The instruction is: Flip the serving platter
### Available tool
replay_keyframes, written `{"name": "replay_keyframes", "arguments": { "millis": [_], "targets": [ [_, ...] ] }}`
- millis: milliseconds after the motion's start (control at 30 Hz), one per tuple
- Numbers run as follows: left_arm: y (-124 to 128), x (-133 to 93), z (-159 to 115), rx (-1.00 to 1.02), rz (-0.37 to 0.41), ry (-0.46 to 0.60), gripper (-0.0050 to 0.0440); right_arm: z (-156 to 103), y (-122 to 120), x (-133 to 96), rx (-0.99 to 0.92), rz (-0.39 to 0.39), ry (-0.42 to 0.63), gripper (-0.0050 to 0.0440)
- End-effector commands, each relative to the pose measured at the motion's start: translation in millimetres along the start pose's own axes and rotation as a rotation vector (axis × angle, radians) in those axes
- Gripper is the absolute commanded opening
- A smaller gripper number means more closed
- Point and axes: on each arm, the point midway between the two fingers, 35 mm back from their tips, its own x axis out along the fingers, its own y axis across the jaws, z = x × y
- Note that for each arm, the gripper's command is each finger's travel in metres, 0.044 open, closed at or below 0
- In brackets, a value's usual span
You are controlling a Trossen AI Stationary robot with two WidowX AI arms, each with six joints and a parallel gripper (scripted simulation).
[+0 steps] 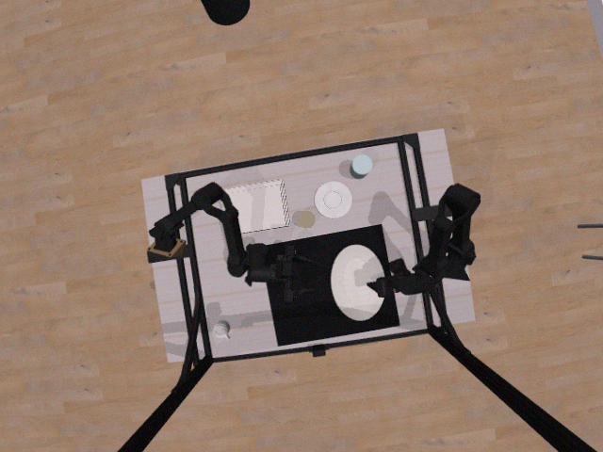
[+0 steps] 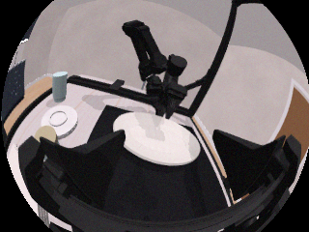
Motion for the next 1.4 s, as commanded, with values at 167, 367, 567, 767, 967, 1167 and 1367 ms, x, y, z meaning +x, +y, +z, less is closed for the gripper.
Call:
{"name": "replay_keyframes", "arguments": {
  "millis": [167,367,567,767,967,1167,1367],
  "targets": [
    [0,0,0,-0.003,0.003,0.001,0.0440,0,13,14,0.002,0.011,0.001,0.0440],
    [0,0,0,-0.003,0.003,0.001,0.0440,0,14,11,0.002,0.012,-0.001,0.0440],
    [0,0,0,-0.003,0.003,0.001,0.0440,0,24,-6,0.001,0.014,-0.004,0.0440],
    [0,0,0,-0.003,0.003,0.001,0.0440,0,37,-13,0.001,0.014,-0.004,0.0440],
    [0,0,0,-0.003,0.003,0.001,0.0440,1,47,-20,0.002,0.050,0.000,0.0440],
    [0,0,0,-0.003,0.003,0.001,0.0440,1,64,-29,0.002,0.052,0.000,0.0440],
    [0,0,0,-0.003,0.003,0.001,0.0440,1,82,-36,0.003,0.090,0.000,0.0440]
  ]
}}
